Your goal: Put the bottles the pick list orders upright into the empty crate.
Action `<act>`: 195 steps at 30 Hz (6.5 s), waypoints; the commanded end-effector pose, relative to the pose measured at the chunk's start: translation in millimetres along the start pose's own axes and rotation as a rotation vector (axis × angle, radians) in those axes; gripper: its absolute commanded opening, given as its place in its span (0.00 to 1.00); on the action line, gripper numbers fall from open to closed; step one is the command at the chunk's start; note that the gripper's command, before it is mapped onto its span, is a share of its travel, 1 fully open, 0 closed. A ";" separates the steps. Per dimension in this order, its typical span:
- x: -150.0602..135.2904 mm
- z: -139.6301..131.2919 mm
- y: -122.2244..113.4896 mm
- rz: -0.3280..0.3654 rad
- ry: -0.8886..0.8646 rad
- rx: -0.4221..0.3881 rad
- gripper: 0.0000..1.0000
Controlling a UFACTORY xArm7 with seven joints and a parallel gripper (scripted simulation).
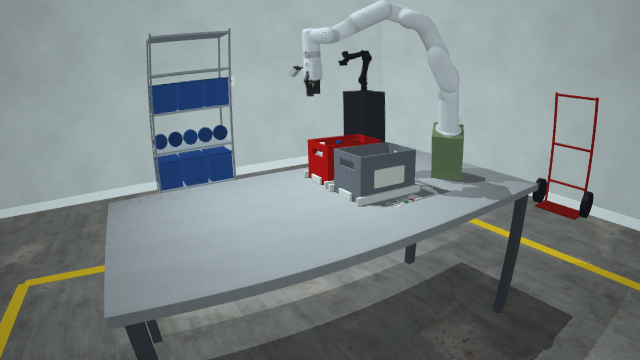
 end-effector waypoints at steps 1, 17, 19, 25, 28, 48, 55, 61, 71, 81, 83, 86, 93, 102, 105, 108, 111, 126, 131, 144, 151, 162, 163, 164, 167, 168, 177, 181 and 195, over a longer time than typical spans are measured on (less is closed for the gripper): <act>-14.3 -9.1 -5.9 0.007 0.015 0.006 0.65; -64.0 -52.8 -17.1 0.038 0.103 -0.005 0.65; -64.0 -52.8 -17.1 0.038 0.103 -0.005 0.65; -84.3 -74.3 -21.9 0.050 0.147 -0.013 0.65; -91.9 -82.4 -23.7 0.050 0.147 -0.013 0.65; -138.7 -145.9 -35.3 0.078 0.277 -0.042 0.65; -151.4 -167.1 -38.6 0.083 0.320 -0.053 0.65; -162.7 -187.6 -41.6 0.084 0.320 -0.053 0.65; -177.6 -220.1 -45.9 0.089 0.396 -0.072 0.65; -193.3 -262.7 -50.7 0.090 0.451 -0.085 0.65; -196.4 -272.2 -51.7 0.090 0.451 -0.085 0.65; -197.7 -277.1 -52.1 0.090 0.483 -0.093 0.65; -204.0 -301.0 -54.3 0.090 0.495 -0.095 0.65; -211.0 -339.4 -57.2 0.085 0.583 -0.113 0.65; -211.6 -344.4 -57.5 0.085 0.583 -0.113 0.65; -213.5 -358.0 -58.4 0.085 0.583 -0.113 0.65; -214.2 -367.9 -58.9 0.080 0.628 -0.120 0.65; -215.3 -426.0 -61.0 0.070 0.720 -0.132 0.65; -214.1 -445.5 -61.4 0.066 0.753 -0.135 0.65; -207.6 -492.2 -61.2 0.059 0.814 -0.139 0.65; -200.5 -521.4 -60.3 0.049 0.895 -0.141 0.65; -186.9 -562.4 -58.0 0.043 0.959 -0.140 0.65; -186.9 -562.4 -58.0 0.043 0.959 -0.140 0.65; -185.0 -567.0 -57.6 0.040 0.992 -0.140 0.65; -179.0 -580.8 -56.4 0.039 1.009 -0.139 0.65; -177.8 -583.5 -56.1 0.039 1.009 -0.139 0.65; -165.3 -607.7 -53.2 0.034 1.094 -0.135 0.65; -157.0 -622.0 -51.2 0.033 1.112 -0.134 0.65; -130.3 -658.8 -44.1 0.034 1.252 -0.126 0.65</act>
Point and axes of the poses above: the point where the finger pads meet when closed, its own y axis out along the fingers, its own x axis across the jaws, z = x × y, the point moved 1 cm from there along -y, back along the fingers, and after that the axes turned 11 degrees about y, right-handed, at the moved point
